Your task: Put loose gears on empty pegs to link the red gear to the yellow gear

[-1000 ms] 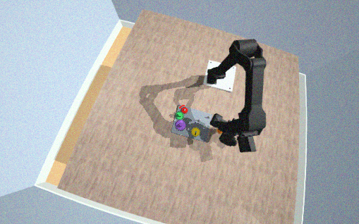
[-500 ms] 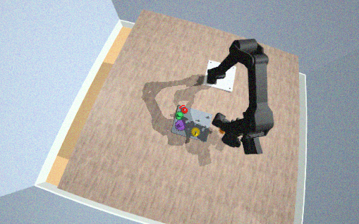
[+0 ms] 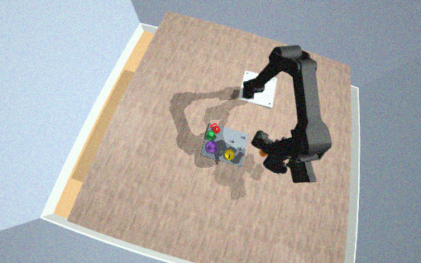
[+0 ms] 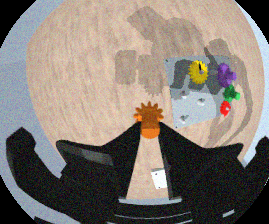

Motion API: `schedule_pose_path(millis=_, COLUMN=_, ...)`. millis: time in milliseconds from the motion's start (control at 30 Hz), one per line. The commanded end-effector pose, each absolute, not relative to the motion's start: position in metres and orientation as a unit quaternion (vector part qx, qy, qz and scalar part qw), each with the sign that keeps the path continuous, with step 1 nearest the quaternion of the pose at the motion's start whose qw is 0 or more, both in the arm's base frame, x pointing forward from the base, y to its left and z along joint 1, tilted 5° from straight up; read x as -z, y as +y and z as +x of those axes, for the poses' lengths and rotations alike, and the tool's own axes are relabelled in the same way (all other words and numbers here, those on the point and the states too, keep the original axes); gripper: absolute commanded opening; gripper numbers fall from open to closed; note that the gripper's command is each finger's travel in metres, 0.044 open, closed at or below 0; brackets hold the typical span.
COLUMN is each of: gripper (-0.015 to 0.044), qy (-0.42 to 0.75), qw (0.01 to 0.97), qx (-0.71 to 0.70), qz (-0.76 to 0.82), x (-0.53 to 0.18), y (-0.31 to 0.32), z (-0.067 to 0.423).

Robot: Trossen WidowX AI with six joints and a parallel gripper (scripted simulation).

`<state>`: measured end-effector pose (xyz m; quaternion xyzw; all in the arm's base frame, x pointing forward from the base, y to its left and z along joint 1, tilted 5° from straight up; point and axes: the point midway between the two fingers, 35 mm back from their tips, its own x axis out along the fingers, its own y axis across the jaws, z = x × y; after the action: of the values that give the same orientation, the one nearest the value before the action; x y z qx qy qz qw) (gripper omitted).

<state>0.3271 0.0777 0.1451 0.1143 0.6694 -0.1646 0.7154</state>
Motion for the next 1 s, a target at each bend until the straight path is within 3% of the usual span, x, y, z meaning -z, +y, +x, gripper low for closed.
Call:
schedule_pose_path(millis=0, gripper=0.0000, qy=0.667, qw=0.717, qx=0.165, qz=0.121, x=-0.155, y=0.079, z=0.328)
schedule_pose_path(millis=967, gripper=0.0000, qy=0.672, qw=0.709, qx=0.171, qz=0.129, x=-0.207, y=0.081, z=0.314)
